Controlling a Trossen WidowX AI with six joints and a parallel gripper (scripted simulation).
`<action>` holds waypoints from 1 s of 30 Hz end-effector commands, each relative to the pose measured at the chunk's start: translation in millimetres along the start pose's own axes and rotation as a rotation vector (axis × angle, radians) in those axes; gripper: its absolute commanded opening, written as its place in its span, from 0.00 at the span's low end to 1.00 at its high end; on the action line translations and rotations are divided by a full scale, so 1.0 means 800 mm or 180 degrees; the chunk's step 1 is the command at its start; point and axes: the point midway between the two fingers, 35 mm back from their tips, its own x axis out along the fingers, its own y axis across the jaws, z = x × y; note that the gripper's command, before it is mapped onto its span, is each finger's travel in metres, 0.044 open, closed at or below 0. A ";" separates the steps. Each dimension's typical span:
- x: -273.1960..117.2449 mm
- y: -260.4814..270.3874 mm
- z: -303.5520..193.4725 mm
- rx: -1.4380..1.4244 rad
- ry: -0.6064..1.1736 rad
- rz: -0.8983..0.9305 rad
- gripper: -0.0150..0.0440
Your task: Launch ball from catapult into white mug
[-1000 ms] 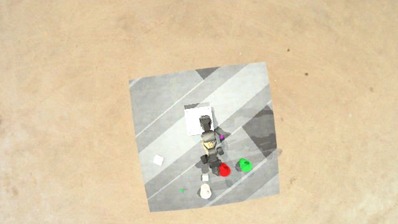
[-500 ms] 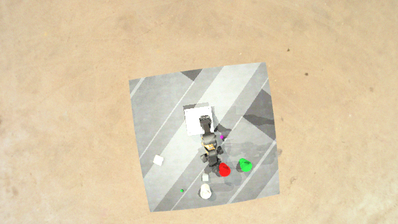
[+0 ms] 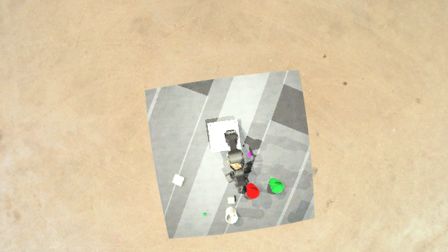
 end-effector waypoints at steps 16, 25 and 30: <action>-0.063 0.000 0.001 0.0012 -0.0001 0.0008 0.25; -0.064 -0.048 0.036 0.0880 -0.0009 0.0000 0.25; -0.062 -0.084 0.053 0.1390 -0.0015 -0.0006 0.25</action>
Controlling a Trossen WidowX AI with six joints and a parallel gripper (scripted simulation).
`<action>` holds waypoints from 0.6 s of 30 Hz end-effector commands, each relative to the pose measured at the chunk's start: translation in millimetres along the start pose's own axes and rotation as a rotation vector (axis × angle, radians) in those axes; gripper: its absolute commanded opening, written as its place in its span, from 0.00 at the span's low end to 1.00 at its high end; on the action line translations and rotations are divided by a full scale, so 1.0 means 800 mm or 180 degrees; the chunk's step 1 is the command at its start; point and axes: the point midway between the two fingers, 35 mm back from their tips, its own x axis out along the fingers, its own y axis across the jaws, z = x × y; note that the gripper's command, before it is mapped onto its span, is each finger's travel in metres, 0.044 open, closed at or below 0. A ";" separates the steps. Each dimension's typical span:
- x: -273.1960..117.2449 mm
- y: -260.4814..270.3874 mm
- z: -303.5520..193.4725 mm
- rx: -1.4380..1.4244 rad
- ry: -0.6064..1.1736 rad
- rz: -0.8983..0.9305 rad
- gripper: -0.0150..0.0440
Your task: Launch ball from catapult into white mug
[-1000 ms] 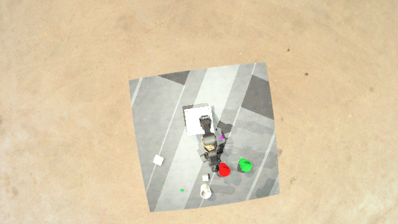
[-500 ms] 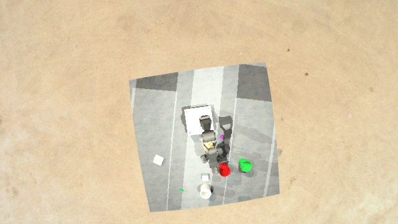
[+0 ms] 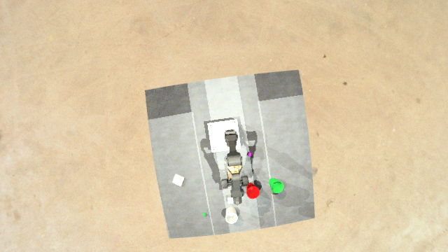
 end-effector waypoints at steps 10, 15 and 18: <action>-0.001 -0.029 0.022 0.0393 -0.0040 0.0002 0.25; 0.009 -0.029 0.023 0.0393 -0.0040 0.0002 0.25; 0.015 -0.029 0.024 0.0393 -0.0040 0.0002 0.25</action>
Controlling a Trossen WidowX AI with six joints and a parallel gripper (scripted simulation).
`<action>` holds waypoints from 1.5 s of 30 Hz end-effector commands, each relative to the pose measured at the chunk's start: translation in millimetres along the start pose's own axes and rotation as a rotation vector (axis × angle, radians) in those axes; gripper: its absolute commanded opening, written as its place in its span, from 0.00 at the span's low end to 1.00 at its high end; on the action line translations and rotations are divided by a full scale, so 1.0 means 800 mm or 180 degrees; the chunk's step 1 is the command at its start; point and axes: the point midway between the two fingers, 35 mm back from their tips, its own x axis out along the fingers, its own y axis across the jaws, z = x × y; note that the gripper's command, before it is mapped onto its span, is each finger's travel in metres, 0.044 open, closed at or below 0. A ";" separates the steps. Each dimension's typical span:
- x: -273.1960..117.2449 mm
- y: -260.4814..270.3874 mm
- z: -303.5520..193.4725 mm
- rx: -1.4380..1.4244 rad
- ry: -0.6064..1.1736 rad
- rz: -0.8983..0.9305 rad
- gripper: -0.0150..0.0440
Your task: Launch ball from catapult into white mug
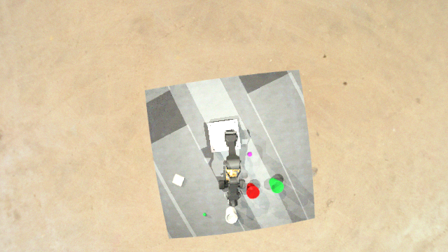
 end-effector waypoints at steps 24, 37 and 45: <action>0.041 -0.001 0.000 0.0010 0.0009 -0.0001 0.25; 0.041 -0.001 0.000 0.0010 0.0009 -0.0001 0.74; -0.031 -0.001 0.005 0.0011 0.0007 0.0000 1.00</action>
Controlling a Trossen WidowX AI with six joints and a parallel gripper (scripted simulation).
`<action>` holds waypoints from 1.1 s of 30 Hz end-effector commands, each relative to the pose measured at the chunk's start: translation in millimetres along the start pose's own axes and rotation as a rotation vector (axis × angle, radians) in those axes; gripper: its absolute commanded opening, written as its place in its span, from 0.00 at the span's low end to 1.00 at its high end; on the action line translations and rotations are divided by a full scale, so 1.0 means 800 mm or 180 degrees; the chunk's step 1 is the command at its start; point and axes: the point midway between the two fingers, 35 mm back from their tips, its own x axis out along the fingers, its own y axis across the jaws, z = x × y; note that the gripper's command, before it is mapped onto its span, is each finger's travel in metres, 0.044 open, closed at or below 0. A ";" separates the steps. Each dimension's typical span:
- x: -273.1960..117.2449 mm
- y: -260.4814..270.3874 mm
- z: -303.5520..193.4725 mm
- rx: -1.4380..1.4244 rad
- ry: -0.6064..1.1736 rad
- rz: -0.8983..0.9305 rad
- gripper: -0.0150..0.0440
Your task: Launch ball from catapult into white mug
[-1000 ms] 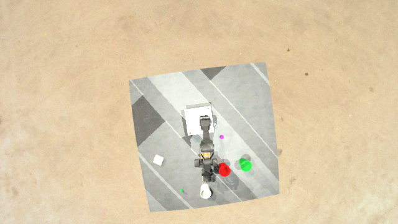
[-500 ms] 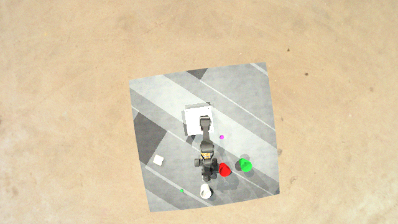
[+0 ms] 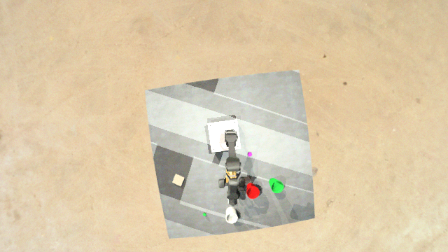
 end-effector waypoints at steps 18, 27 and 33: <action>-0.044 0.001 0.001 -0.0002 -0.0124 0.0010 1.00; -0.034 0.001 0.001 -0.0002 -0.0124 0.0010 1.00; -0.022 0.000 0.002 -0.0002 -0.0124 0.0010 1.00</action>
